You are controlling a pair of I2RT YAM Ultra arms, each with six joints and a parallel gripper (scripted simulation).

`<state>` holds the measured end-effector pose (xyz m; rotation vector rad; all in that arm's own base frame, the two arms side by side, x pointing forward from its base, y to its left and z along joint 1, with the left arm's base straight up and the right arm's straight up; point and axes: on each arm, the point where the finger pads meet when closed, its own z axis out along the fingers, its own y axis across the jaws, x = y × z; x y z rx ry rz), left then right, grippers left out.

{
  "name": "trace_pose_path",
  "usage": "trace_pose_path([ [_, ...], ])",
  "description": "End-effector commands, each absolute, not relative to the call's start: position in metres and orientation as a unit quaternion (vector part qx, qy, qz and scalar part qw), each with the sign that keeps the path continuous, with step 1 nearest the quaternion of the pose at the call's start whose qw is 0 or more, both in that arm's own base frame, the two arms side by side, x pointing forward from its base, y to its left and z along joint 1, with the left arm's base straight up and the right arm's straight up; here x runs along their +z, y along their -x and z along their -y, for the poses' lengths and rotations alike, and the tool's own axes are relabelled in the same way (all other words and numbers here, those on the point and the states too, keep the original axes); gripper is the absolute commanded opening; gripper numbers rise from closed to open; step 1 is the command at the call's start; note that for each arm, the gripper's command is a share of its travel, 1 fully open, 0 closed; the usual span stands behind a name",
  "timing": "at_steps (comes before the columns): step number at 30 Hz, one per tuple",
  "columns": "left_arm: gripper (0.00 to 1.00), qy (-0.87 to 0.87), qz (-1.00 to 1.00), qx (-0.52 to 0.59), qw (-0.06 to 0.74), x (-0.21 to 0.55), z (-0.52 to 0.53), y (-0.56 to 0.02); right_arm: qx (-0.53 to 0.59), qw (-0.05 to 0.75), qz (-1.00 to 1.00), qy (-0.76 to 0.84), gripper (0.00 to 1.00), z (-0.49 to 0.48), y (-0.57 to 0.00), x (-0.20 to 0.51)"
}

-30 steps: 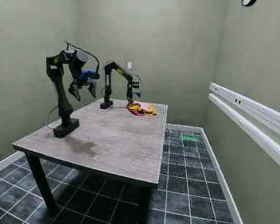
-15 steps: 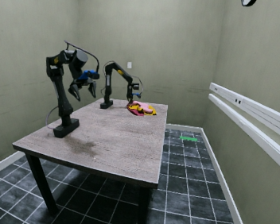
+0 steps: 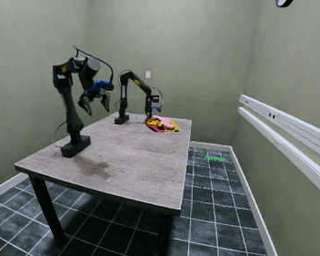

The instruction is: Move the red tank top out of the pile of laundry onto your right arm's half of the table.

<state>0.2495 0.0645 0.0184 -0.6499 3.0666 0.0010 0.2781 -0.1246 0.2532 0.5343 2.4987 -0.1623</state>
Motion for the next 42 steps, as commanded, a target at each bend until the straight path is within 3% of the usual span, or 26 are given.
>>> trace_pose_path([
  [1,0.33,0.207,-0.978,0.005,-0.01,0.0157,-0.0623,-0.2422,-0.074,0.332,-0.92,-0.195,0.92,0.1282,-0.2835,0.2828],
  [7,0.33,0.206,-0.978,0.004,-0.002,0.0166,-0.063,-0.2484,-0.074,0.332,-0.92,-0.194,0.92,0.1281,-0.2835,0.2828],
  [8,0.14,0.206,-0.978,0.004,-0.003,0.0164,-0.0627,-0.2478,-0.074,0.332,-0.92,-0.194,0.92,0.1281,-0.2835,0.2828],
  [34,0.14,0.205,-0.979,-0.001,-0.006,0.0156,-0.0616,-0.2462,-0.072,0.332,-0.92,-0.194,0.92,0.1276,-0.2838,0.2828],
  [35,0.0,0.204,-0.979,-0.002,-0.01,0.0155,-0.0607,-0.2446,-0.072,0.332,-0.92,-0.194,0.92,0.1275,-0.2838,0.2828],
  [42,0.0,0.2,-0.98,-0.003,-0.011,0.0153,-0.0598,-0.2439,-0.071,0.332,-0.92,-0.194,0.92,0.1273,-0.2839,0.2828],
])
